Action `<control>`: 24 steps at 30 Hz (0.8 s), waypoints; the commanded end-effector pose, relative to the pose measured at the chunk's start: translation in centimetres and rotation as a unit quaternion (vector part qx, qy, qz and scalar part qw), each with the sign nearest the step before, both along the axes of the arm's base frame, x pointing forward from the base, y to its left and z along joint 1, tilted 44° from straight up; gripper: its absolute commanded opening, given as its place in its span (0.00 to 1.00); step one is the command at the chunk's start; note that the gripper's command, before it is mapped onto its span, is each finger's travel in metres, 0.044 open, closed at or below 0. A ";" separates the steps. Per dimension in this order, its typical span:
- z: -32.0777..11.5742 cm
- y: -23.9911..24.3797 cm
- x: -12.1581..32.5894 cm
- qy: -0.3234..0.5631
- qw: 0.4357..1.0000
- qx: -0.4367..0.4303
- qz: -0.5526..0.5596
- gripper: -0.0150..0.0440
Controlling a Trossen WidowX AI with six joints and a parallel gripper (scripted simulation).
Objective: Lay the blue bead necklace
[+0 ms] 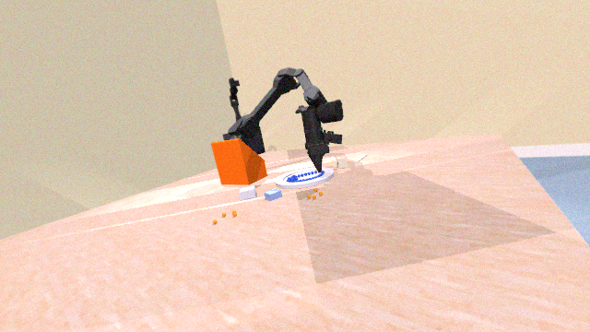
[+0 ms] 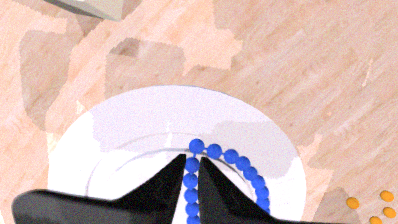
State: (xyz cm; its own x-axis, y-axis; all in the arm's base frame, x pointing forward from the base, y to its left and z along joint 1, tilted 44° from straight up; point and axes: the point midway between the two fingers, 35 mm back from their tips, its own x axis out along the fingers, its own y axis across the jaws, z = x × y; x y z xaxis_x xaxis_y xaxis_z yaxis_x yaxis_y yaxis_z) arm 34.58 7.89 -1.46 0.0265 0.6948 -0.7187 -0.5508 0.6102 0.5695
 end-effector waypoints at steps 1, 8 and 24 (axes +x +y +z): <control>0.0 0.0 0.0 0.000 1.000 0.000 0.000 0.25; 0.4 -0.4 -0.2 0.004 1.000 0.002 -0.002 0.25; 1.5 0.6 0.3 0.003 1.000 0.002 -0.002 0.25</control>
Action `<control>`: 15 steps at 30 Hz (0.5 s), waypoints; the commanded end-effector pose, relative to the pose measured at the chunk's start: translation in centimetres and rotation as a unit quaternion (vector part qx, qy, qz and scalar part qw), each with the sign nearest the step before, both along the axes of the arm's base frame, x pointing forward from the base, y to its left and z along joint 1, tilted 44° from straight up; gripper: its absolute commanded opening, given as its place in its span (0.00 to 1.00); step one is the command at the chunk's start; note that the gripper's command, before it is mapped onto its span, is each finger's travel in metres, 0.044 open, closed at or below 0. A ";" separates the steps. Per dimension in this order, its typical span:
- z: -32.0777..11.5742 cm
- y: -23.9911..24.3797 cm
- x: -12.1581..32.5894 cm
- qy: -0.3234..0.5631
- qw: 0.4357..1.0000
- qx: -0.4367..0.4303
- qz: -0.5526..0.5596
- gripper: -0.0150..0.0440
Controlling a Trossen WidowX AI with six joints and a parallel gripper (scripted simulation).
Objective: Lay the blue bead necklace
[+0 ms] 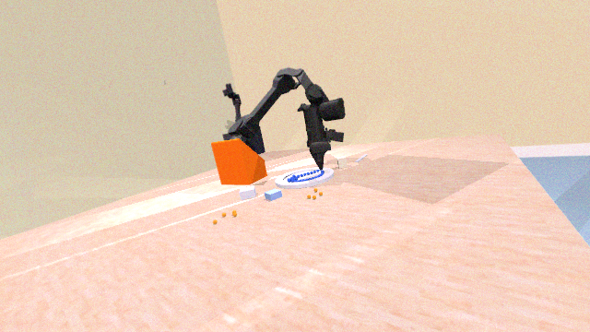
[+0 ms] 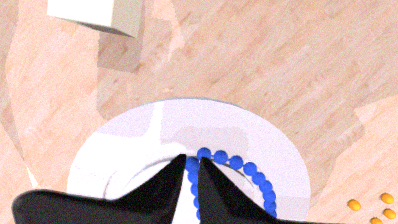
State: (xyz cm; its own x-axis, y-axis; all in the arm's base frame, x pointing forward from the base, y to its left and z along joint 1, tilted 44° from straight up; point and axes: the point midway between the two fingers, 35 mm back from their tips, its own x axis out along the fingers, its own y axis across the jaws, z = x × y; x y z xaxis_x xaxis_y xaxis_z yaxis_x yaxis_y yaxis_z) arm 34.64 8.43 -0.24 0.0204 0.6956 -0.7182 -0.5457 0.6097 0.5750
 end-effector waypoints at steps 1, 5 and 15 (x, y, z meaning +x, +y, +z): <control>0.2 0.1 0.2 -0.001 1.000 0.002 -0.002 0.25; 0.0 0.4 0.2 -0.001 1.000 0.002 -0.002 0.25; -0.1 0.4 0.2 -0.003 1.000 0.000 0.000 0.52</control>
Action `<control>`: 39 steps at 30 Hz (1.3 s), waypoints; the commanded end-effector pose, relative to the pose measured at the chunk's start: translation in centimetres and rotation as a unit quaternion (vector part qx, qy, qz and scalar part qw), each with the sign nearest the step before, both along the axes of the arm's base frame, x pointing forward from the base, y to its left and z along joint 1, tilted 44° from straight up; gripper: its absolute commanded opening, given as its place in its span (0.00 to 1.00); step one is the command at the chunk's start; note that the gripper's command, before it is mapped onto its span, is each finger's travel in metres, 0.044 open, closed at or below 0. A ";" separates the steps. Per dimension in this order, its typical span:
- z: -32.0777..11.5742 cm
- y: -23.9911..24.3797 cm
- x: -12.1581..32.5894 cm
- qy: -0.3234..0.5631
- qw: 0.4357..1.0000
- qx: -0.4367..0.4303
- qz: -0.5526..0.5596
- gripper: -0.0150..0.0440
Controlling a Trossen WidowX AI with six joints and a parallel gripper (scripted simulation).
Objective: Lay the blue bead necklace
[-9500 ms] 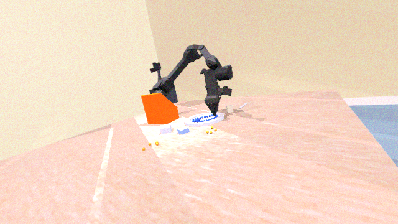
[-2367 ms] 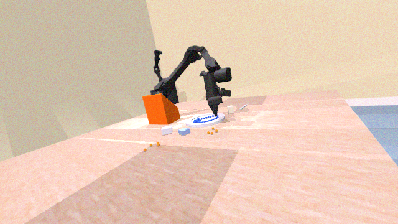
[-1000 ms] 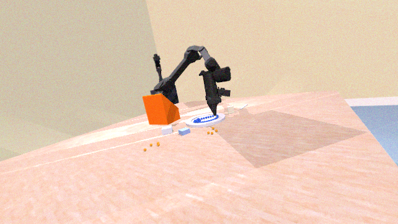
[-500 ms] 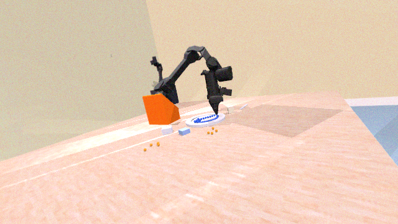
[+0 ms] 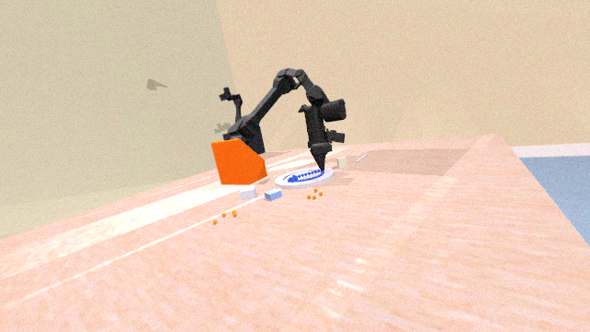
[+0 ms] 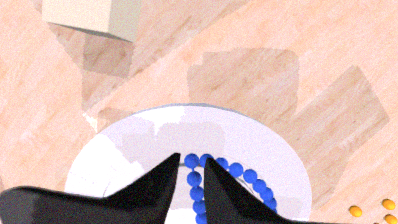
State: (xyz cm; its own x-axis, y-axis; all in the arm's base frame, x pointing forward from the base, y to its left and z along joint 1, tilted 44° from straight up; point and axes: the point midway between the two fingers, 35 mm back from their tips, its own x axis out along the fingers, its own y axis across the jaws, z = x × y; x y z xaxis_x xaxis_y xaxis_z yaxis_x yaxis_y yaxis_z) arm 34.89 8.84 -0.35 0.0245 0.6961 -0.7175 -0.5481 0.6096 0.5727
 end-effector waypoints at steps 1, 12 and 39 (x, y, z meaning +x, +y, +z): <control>0.0 0.0 0.0 0.000 1.000 -0.001 0.001 0.57; 0.2 -0.2 -0.1 0.002 1.000 0.001 -0.001 1.00; 0.3 -0.3 -0.1 0.002 1.000 0.001 -0.001 1.00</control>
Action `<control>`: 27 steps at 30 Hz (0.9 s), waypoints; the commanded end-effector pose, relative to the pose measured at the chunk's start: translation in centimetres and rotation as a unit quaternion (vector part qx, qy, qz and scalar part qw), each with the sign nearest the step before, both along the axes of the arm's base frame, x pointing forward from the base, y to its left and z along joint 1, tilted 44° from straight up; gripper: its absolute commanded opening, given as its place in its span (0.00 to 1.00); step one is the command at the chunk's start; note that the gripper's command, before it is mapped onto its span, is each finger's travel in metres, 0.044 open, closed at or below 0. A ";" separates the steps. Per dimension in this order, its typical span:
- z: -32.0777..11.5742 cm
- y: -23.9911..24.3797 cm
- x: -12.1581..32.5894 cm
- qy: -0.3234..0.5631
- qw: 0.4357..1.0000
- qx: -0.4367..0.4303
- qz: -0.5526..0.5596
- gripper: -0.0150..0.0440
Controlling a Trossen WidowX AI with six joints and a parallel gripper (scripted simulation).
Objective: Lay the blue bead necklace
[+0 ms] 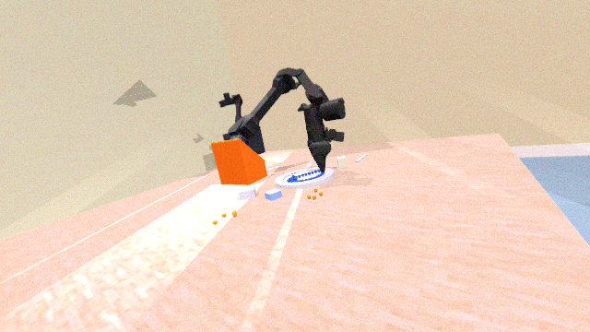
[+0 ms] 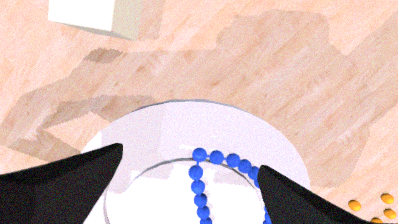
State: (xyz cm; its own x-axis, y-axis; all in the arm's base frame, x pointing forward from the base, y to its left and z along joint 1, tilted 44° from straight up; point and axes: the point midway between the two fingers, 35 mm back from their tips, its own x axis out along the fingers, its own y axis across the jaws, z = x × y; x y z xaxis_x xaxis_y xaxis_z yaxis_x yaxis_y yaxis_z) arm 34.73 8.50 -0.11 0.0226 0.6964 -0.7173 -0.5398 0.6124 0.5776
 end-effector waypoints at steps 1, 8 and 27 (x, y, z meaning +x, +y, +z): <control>0.1 -0.1 0.1 -0.004 1.000 0.001 0.003 0.96; 1.7 -2.9 -0.7 -0.044 0.998 -0.001 0.044 0.64; 0.7 -1.9 -0.5 -0.047 0.998 -0.001 0.044 0.46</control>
State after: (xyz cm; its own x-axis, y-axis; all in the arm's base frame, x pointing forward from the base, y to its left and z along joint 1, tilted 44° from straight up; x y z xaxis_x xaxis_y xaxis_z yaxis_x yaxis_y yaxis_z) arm 34.30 6.32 0.94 0.0311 0.6971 -0.7163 -0.6468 0.5604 0.5173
